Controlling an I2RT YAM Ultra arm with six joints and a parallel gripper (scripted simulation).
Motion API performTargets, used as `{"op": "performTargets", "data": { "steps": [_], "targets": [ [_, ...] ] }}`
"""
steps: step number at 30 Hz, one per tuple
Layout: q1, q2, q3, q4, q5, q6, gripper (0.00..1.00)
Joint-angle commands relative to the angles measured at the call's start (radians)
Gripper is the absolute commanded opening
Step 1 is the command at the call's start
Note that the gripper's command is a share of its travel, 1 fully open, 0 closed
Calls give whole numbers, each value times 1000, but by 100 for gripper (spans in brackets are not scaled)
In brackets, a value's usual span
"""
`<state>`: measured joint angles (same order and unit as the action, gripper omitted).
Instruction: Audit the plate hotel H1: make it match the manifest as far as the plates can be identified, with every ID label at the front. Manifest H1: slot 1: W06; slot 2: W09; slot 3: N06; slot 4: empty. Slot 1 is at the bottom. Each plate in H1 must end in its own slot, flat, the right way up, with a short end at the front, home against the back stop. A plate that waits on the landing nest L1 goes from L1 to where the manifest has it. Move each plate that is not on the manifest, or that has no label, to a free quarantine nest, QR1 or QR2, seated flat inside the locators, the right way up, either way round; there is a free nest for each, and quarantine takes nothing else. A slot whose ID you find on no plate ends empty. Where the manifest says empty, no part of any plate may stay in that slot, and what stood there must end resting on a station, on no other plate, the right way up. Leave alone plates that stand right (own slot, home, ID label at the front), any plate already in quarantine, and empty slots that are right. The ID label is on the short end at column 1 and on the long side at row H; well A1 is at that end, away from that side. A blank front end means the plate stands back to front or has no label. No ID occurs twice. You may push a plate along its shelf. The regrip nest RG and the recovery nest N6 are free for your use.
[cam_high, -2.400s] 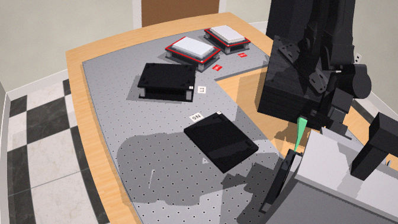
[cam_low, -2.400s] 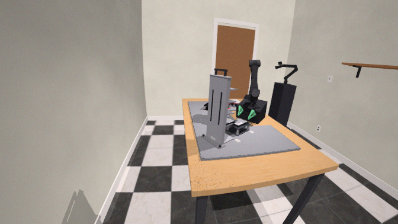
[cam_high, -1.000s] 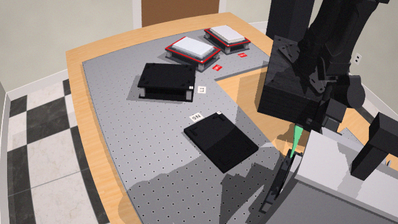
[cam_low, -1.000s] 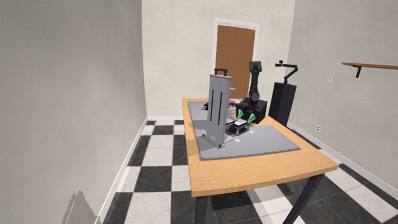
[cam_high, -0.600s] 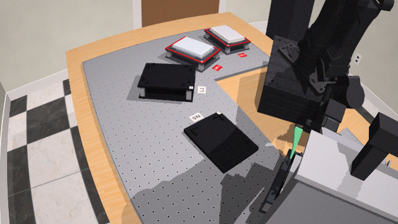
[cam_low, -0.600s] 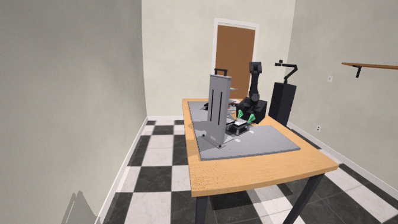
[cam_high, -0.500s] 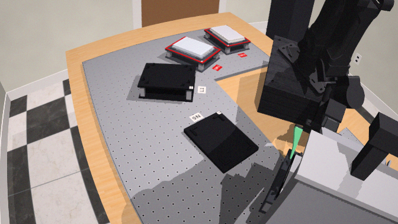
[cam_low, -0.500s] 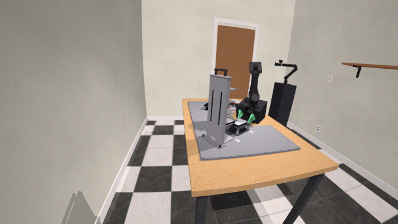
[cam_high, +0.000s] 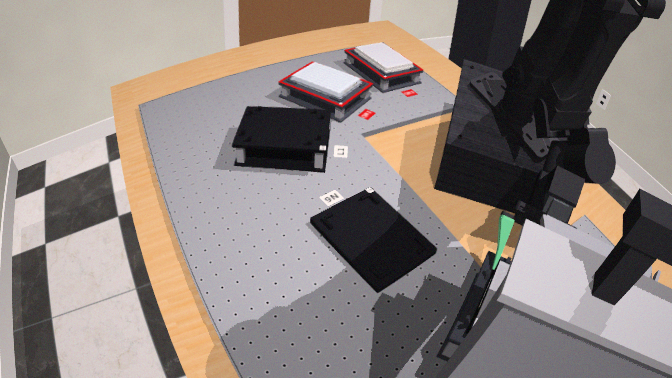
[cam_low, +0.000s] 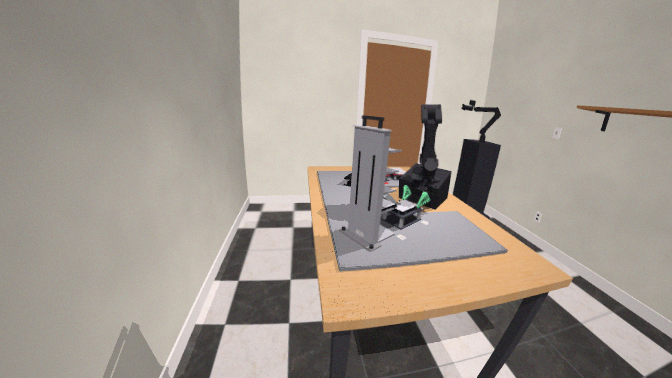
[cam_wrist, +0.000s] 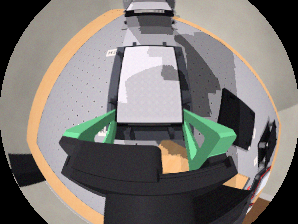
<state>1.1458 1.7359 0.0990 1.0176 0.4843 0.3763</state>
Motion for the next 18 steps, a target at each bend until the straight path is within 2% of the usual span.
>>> {"op": "performTargets", "data": {
  "steps": [1, 10, 11, 18],
  "targets": [
    [1, 0, -1, 0, -2, 1, 86],
    [1, 0, -1, 0, -2, 1, 86],
    [4, -9, -18, -17, -4, 2, 86],
    [12, -54, -23, -49, 0, 5, 86]
  ]
}}
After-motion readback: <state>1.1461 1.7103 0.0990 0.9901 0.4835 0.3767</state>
